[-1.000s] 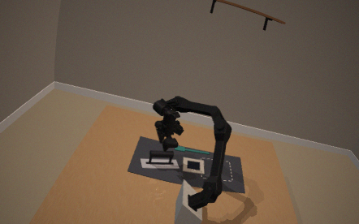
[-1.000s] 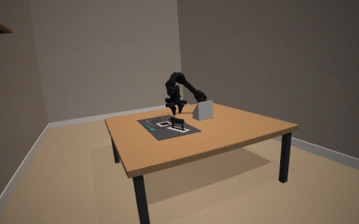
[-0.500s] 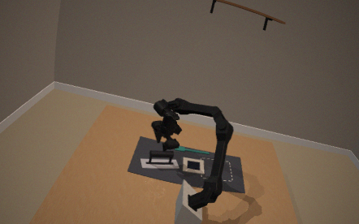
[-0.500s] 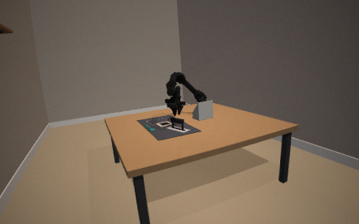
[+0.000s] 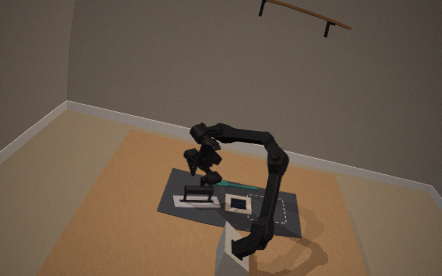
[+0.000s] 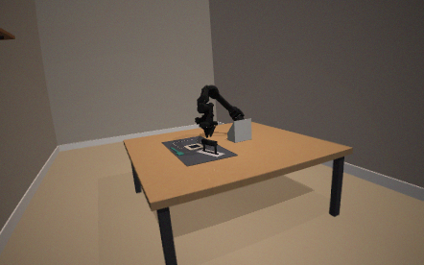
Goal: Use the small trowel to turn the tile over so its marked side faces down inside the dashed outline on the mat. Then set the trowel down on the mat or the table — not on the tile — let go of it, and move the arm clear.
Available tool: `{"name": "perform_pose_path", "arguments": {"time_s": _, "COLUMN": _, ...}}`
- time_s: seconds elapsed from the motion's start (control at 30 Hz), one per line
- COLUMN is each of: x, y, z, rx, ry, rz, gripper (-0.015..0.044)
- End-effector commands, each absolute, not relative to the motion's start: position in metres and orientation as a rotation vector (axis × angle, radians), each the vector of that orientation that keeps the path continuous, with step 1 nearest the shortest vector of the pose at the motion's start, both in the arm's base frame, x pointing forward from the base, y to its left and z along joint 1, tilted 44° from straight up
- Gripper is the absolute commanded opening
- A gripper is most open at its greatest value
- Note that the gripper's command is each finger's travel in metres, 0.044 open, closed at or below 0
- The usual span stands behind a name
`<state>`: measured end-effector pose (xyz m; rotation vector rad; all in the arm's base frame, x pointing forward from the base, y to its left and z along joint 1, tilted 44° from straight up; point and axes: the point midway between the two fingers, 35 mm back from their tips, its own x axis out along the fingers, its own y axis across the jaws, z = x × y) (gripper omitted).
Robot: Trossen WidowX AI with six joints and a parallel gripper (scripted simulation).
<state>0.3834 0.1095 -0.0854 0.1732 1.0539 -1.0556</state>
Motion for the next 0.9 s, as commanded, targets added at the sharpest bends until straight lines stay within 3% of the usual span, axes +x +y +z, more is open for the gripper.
{"name": "perform_pose_path", "arguments": {"time_s": 0.0, "x": 0.382, "y": 0.109, "z": -0.088, "rx": 0.139, "ry": 1.08, "rz": -1.019, "gripper": 0.03}}
{"name": "perform_pose_path", "arguments": {"time_s": 0.87, "x": 0.385, "y": 0.11, "z": -0.104, "rx": -0.264, "ry": 1.207, "rz": -0.545, "gripper": 0.03}}
